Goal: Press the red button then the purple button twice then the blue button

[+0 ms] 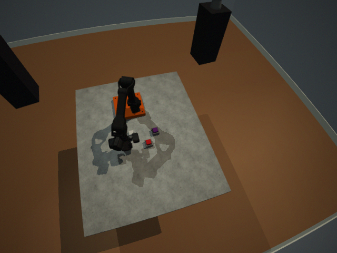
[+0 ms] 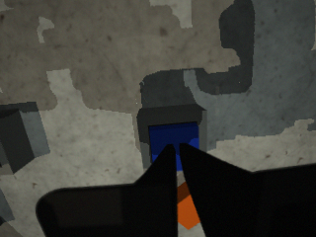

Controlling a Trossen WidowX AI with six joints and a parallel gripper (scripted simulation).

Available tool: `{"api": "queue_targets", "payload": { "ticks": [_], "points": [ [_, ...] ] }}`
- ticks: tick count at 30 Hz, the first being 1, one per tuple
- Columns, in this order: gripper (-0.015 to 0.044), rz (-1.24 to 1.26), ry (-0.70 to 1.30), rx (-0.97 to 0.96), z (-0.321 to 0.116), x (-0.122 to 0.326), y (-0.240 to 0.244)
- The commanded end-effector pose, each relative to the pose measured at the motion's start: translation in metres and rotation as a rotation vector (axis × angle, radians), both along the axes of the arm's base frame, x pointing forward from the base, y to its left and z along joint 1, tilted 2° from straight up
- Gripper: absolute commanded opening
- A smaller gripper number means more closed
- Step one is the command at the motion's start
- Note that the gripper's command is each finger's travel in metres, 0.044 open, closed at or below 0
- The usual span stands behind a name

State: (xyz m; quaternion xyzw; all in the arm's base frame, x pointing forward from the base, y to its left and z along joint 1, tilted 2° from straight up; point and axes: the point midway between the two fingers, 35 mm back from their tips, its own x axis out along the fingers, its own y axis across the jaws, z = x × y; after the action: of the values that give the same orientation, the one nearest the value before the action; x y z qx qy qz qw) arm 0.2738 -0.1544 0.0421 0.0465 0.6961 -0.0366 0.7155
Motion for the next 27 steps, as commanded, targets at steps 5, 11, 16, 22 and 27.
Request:
{"api": "queue_targets", "payload": {
  "ticks": [5,11,16,22,27],
  "points": [
    [0.0020,0.004,0.002,0.002,0.031,-0.001,0.000],
    [0.0125,0.002,-0.003,-0.002,0.039,0.016,0.033],
    [0.0256,-0.002,-0.016,-0.005,0.056,0.038,0.106],
    [0.0400,-0.003,-0.023,0.009,0.075,0.038,0.199],
    [0.0400,0.001,-0.010,0.027,0.091,0.016,0.275]
  ]
}}
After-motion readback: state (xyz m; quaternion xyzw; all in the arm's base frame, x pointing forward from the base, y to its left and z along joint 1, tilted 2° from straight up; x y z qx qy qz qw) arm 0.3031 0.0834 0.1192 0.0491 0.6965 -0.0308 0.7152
